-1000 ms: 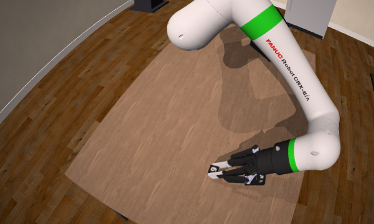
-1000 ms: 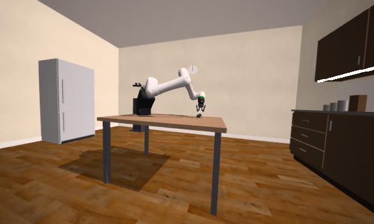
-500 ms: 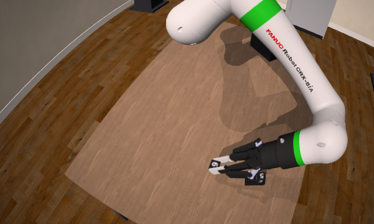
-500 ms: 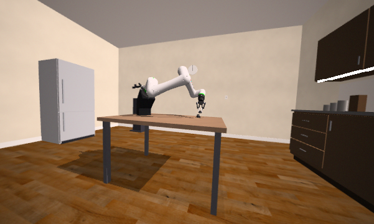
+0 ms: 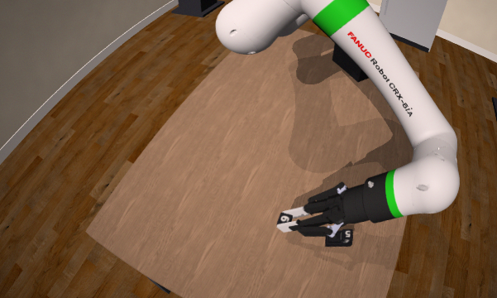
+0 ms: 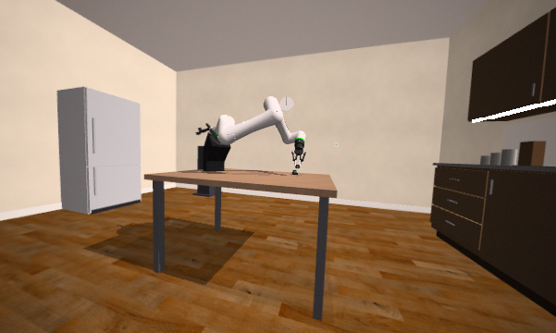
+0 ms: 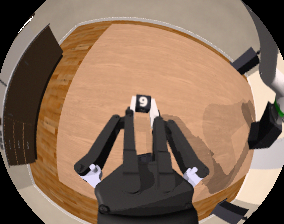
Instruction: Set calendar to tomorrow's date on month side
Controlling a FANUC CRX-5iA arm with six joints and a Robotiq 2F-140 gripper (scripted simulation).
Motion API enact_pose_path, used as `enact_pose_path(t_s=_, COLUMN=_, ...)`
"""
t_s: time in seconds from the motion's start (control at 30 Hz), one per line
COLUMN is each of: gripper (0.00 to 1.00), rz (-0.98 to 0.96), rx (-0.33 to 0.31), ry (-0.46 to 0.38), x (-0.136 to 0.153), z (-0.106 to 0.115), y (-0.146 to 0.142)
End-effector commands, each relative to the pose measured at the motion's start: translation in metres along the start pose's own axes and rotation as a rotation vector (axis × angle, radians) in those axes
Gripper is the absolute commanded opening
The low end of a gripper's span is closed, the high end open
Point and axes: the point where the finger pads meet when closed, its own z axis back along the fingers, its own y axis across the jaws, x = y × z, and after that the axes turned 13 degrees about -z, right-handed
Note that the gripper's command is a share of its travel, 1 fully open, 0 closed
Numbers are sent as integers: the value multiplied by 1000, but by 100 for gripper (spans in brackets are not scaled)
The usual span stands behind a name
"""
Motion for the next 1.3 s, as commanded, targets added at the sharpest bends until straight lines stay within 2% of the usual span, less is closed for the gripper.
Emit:
enact_pose_path(t_s=0.0, gripper=24, rz=1, rx=24, ry=-103, x=-1, z=-1, y=-1)
enact_pose_path(t_s=0.13, gripper=24, rz=0, rx=44, ry=-204, x=-3, z=1, y=0)
enact_pose_path(t_s=0.37, gripper=24, rz=0, rx=47, ry=-215, x=-6, z=0, y=-1)
enact_pose_path(t_s=0.43, gripper=24, rz=1, rx=56, ry=-242, x=-6, z=-1, y=-1)
enact_pose_path(t_s=0.7, gripper=24, rz=0, rx=104, ry=-459, x=-9, z=-1, y=-2)
enact_pose_path(t_s=0.97, gripper=24, rz=2, rx=110, ry=-480, x=-13, z=-3, y=-2)
enact_pose_path(t_s=1.27, gripper=24, rz=1, rx=163, ry=-713, x=-15, z=-4, y=-3)
